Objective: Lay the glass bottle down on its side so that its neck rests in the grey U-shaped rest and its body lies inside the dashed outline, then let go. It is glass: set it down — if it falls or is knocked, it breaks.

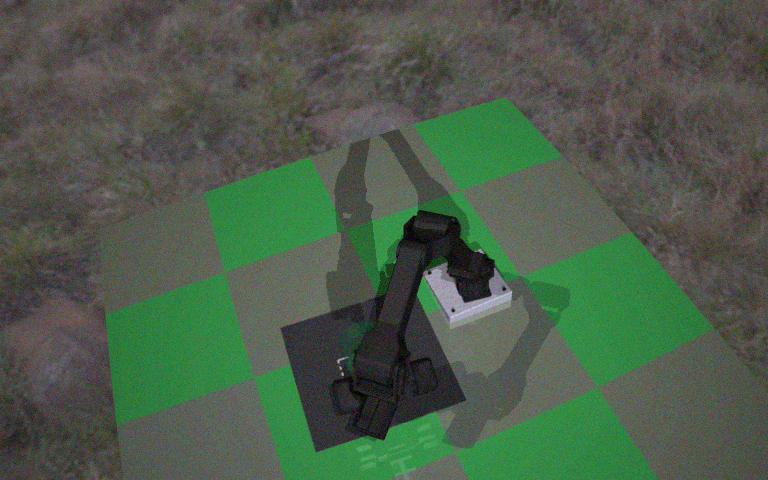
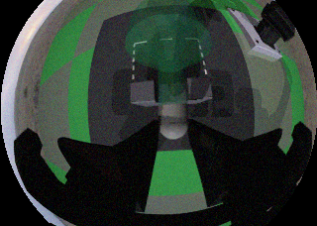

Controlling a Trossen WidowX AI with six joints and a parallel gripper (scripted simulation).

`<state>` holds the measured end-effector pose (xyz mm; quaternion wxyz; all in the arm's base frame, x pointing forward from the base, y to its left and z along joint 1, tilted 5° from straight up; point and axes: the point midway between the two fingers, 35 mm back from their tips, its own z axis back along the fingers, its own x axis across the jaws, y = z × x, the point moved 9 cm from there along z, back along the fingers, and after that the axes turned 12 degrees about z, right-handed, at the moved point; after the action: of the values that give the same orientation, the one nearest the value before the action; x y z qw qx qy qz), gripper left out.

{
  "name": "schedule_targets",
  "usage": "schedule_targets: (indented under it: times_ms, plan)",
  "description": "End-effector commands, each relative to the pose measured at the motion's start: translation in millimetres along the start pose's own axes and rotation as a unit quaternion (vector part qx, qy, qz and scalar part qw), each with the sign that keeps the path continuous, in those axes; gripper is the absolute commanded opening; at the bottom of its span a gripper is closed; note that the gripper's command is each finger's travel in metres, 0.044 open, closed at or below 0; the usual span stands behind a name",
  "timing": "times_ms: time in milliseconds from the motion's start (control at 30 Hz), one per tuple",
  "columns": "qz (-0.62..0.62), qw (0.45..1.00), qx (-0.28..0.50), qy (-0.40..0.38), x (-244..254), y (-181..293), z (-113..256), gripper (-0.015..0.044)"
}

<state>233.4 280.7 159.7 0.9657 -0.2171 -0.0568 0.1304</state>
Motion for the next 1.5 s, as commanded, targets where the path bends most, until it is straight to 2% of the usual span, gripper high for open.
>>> schedule_targets:
  times_ms: [0, 1467]
  plan:
    - [0.000, 1.000, -0.001, 0.001, -0.3, 0.0, -2.2, 0.0105]
    - [-0.005, 1.000, 0.014, -0.014, -4.0, -0.9, -9.0, 0.0105]
